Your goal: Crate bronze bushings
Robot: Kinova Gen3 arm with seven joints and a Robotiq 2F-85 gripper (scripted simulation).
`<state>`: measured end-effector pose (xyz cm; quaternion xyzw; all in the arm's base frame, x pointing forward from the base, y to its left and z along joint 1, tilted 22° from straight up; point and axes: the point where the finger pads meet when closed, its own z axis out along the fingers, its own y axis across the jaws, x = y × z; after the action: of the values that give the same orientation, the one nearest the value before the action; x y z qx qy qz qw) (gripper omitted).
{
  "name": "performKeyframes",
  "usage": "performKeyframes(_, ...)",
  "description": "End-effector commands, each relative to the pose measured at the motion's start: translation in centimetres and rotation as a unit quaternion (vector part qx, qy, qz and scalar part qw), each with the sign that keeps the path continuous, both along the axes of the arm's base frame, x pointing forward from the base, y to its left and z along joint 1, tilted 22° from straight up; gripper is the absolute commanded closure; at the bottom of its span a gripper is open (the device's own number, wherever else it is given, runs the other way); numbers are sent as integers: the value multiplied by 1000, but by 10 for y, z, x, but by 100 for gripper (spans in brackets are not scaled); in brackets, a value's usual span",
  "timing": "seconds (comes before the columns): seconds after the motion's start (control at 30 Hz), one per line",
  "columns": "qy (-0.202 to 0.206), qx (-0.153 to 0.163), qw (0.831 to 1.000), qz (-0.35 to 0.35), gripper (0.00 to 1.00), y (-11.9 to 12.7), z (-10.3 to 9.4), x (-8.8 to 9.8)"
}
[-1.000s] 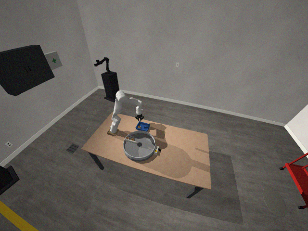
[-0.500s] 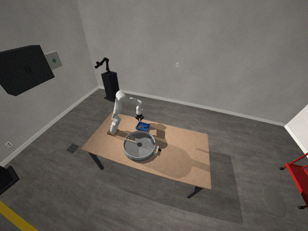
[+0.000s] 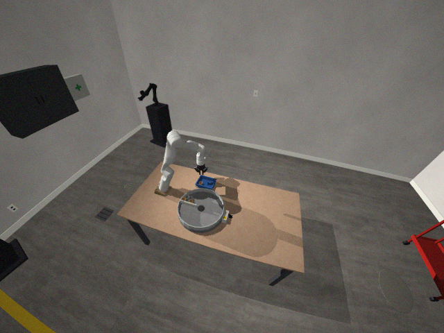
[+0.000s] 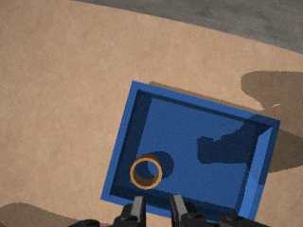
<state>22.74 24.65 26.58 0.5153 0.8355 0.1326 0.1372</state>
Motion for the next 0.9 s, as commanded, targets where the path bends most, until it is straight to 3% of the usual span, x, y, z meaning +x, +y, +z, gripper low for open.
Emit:
performKeyframes(0.0, 0, 1, 1000, 0, 81, 0, 0, 0)
performKeyframes(0.03, 0, 1, 1000, 0, 81, 0, 0, 0)
performKeyframes(0.2, 0, 1, 1000, 0, 82, -54, -3, 16)
performKeyframes(0.6, 0, 1, 1000, 0, 82, -54, -3, 16)
performKeyframes(0.77, 0, 1, 1000, 0, 82, -109, -6, 32)
performKeyframes(0.87, 0, 1, 1000, 0, 82, -109, -6, 32)
